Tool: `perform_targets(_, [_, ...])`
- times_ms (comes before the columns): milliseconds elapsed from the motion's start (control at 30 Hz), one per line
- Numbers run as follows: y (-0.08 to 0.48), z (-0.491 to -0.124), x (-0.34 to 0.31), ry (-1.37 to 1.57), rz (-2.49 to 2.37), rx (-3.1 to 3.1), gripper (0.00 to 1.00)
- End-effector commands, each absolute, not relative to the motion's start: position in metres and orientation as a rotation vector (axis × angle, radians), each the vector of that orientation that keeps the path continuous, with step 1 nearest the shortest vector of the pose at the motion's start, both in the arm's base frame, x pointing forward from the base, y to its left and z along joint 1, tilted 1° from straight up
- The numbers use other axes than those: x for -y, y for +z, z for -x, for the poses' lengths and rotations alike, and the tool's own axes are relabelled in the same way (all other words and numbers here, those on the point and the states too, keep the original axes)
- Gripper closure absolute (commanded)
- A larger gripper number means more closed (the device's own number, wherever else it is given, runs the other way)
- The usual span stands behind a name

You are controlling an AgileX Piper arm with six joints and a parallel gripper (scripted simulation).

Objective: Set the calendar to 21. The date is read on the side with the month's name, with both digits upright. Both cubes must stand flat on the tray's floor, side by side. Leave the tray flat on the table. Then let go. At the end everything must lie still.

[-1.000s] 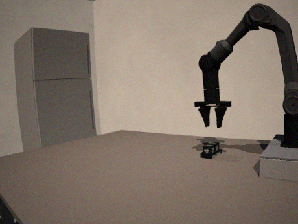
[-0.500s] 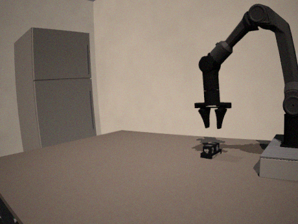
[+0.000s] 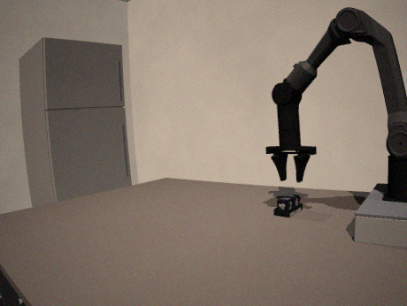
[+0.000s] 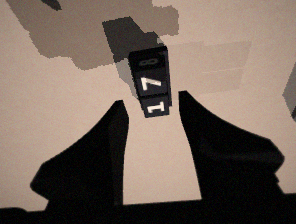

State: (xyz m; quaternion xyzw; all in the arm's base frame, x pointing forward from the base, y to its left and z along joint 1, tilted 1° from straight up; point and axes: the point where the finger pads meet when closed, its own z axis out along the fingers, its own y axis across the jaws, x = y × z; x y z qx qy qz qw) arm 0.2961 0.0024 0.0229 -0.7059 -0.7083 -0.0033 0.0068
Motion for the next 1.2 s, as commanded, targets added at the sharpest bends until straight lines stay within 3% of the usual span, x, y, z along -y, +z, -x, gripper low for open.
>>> perform_targets(0, [0.019,-0.295,-0.003,-0.006,2.207,2.212,0.36])
perform_targets(1167, [-0.010,-0.295,-0.004,-0.008,2.208,2.213,0.36])
